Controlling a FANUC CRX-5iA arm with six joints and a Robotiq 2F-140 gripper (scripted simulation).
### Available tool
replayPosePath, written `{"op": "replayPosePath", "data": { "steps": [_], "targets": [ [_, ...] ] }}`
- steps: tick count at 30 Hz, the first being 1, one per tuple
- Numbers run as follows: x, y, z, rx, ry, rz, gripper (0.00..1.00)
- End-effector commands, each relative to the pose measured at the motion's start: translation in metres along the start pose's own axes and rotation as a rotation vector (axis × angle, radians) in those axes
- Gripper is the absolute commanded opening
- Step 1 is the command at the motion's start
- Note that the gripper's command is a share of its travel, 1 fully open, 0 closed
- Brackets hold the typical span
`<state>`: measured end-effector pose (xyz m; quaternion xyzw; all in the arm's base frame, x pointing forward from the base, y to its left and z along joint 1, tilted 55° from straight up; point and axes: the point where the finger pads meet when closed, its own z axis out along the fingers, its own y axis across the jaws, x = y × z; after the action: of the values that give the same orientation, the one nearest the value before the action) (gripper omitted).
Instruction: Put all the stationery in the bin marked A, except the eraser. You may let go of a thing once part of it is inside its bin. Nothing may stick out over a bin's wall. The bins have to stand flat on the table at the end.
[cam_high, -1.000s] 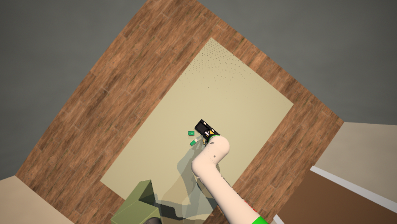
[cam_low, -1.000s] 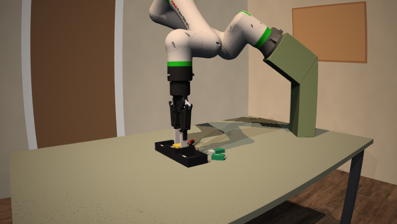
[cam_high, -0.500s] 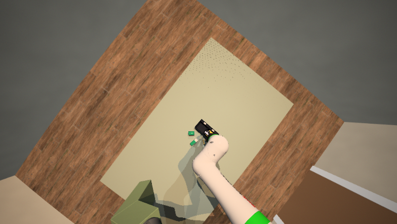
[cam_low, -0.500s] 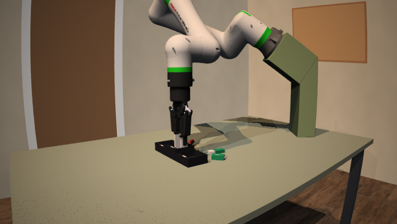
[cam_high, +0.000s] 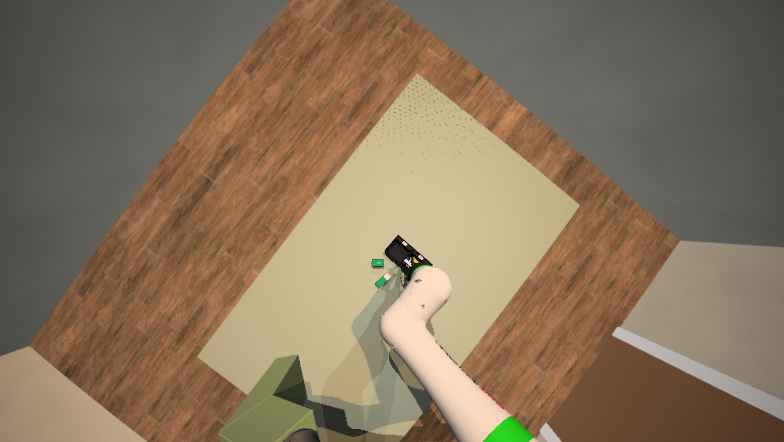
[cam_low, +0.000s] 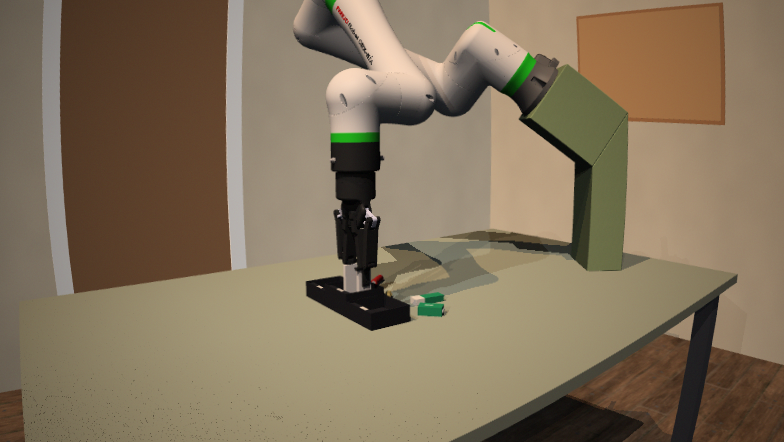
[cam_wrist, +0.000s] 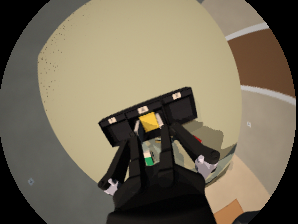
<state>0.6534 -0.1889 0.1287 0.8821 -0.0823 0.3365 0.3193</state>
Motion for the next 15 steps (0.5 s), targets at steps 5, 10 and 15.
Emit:
{"op": "replayPosePath", "data": {
  "steps": [5, 10, 15],
  "targets": [
    [0.0001, -0.0002, -0.0002, 0.0, 0.0, 0.0, 0.28],
    [0.0001, -0.0002, -0.0028, 0.0, 0.0, 0.0, 0.28],
    [0.0001, -0.0002, -0.0068, 0.0, 0.0, 0.0, 0.28]
  ]
}}
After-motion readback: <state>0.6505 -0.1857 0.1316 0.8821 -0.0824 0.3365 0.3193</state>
